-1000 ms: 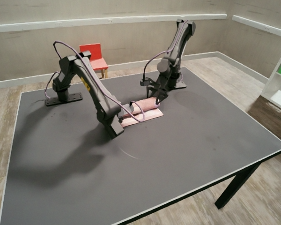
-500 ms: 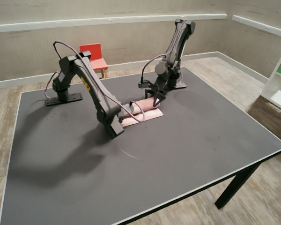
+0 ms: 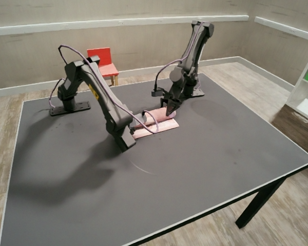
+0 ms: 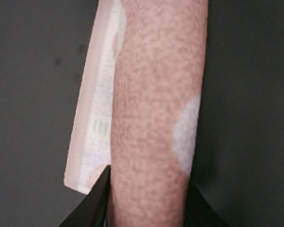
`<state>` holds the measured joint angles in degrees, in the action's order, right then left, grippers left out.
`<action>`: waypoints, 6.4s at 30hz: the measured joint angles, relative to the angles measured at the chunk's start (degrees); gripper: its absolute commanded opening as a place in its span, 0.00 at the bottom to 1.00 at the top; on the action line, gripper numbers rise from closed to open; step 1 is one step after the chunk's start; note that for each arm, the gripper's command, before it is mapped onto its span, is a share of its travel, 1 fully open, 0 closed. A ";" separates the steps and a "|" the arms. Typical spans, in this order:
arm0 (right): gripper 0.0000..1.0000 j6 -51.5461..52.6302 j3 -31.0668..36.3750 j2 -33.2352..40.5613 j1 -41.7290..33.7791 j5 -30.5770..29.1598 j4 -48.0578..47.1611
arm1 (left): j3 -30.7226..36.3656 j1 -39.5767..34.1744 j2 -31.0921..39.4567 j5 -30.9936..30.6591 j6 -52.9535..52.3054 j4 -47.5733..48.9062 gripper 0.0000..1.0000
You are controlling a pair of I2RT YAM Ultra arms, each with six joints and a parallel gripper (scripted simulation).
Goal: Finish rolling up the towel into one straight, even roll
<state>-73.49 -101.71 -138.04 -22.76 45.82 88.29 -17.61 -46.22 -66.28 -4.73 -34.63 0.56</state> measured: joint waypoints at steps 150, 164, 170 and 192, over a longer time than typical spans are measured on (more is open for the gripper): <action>0.55 0.92 57.02 41.42 -3.61 -13.11 -78.73 | -35.23 25.92 -40.35 -48.72 -8.90 -48.15 0.44; 0.50 0.92 57.02 41.42 -3.61 -13.11 -78.75 | -35.23 25.92 -40.35 -48.72 -8.90 -48.15 0.44; 0.49 0.92 57.02 41.42 -3.61 -13.11 -78.75 | -35.23 25.92 -40.35 -48.72 -8.90 -48.15 0.44; 0.43 0.92 57.02 41.44 -3.58 -13.03 -78.75 | -35.21 25.92 -40.35 -48.72 -8.90 -48.17 0.52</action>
<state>-72.58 -44.69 -96.60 -26.35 32.80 9.54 -52.82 -20.29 -106.63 -53.45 -43.53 -47.62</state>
